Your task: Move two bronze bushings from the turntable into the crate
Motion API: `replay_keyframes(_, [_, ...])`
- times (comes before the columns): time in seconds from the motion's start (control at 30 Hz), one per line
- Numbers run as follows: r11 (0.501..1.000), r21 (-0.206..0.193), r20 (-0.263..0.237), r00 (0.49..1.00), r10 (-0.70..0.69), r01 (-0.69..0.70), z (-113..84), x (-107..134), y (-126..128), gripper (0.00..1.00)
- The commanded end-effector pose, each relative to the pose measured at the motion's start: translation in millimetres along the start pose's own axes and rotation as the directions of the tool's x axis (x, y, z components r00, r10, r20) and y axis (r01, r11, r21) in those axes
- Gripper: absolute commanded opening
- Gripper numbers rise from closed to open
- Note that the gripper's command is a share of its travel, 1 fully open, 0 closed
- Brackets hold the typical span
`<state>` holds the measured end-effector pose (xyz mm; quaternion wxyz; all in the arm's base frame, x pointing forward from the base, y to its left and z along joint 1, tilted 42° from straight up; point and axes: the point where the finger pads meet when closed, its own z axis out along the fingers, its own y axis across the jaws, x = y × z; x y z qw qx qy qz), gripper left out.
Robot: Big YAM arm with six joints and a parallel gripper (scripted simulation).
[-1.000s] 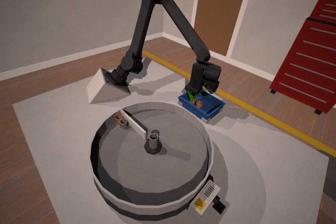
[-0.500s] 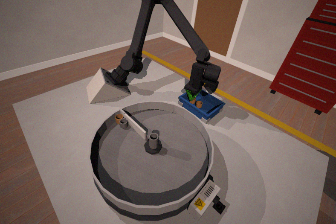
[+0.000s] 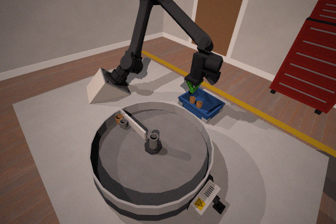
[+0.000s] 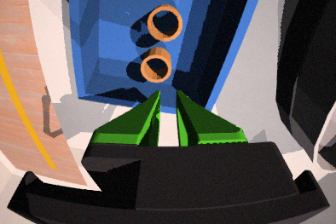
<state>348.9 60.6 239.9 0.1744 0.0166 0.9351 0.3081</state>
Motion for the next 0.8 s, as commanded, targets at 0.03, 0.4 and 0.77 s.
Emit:
replay_keyframes(0.03, [0.998,0.003,0.055,0.996,-0.064,0.064,-40.6,-20.7,13.5,0.14])
replay_keyframes(0.4, [0.998,0.006,0.048,0.997,-0.059,0.059,-77.1,-19.3,11.3,0.14])
replay_keyframes(0.77, [0.998,0.007,0.049,0.997,-0.065,0.065,-82.7,-18.6,13.0,0.14])
